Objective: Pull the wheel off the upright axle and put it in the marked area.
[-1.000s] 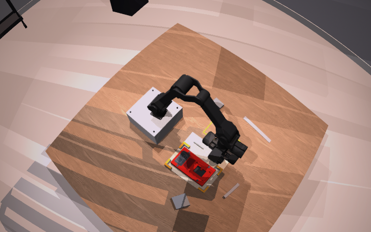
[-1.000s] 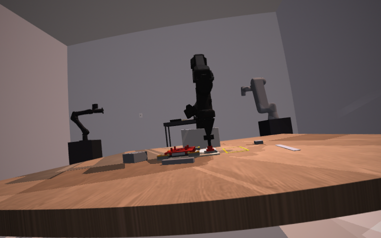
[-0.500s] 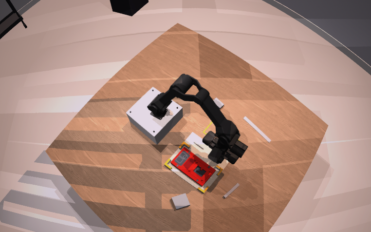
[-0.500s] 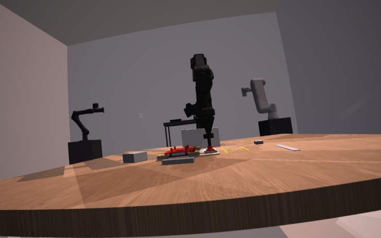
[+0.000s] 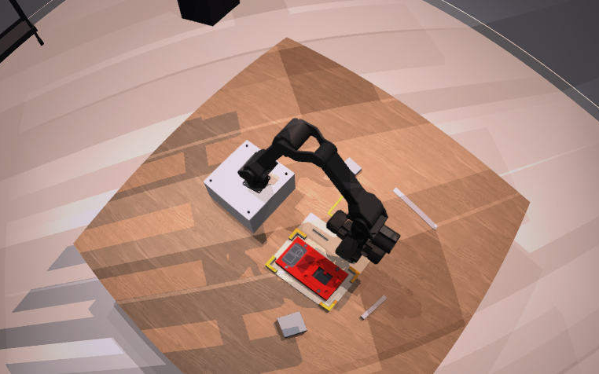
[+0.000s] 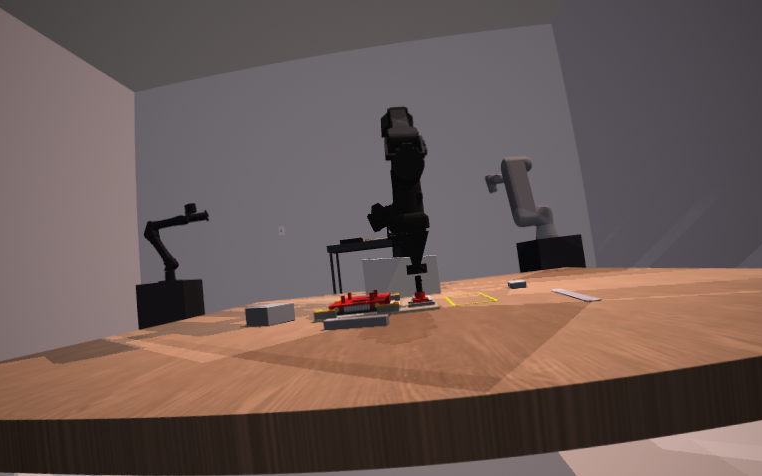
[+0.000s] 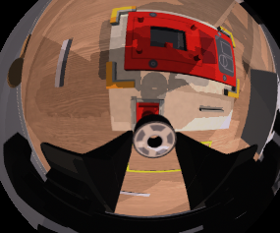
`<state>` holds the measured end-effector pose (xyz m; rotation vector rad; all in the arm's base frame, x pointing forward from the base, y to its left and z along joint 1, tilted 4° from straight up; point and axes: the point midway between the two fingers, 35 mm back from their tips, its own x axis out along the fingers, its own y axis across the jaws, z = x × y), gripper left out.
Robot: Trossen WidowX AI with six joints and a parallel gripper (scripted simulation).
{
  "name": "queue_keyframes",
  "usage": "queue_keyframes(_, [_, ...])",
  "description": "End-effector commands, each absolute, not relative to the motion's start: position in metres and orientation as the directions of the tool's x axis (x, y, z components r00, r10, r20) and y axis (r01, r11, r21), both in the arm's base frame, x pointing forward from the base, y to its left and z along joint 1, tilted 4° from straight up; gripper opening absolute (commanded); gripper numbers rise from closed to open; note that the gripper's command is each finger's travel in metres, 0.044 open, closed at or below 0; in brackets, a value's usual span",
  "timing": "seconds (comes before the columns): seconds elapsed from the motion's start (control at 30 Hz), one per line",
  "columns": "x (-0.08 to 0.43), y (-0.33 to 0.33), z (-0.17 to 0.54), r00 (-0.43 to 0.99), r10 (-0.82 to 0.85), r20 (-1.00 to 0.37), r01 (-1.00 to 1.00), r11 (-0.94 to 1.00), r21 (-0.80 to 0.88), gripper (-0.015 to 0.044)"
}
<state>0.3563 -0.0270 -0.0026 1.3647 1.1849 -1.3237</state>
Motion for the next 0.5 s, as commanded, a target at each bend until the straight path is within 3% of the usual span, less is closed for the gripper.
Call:
queue_keyframes(0.0, [0.358,-0.028,0.009,-0.009,0.059,-0.998,0.986,-0.165,-0.018,0.0])
queue_keyframes(0.47, [0.352,-0.012,0.028,-0.014,0.061,-0.998,0.987,-0.16,-0.024,0.0])
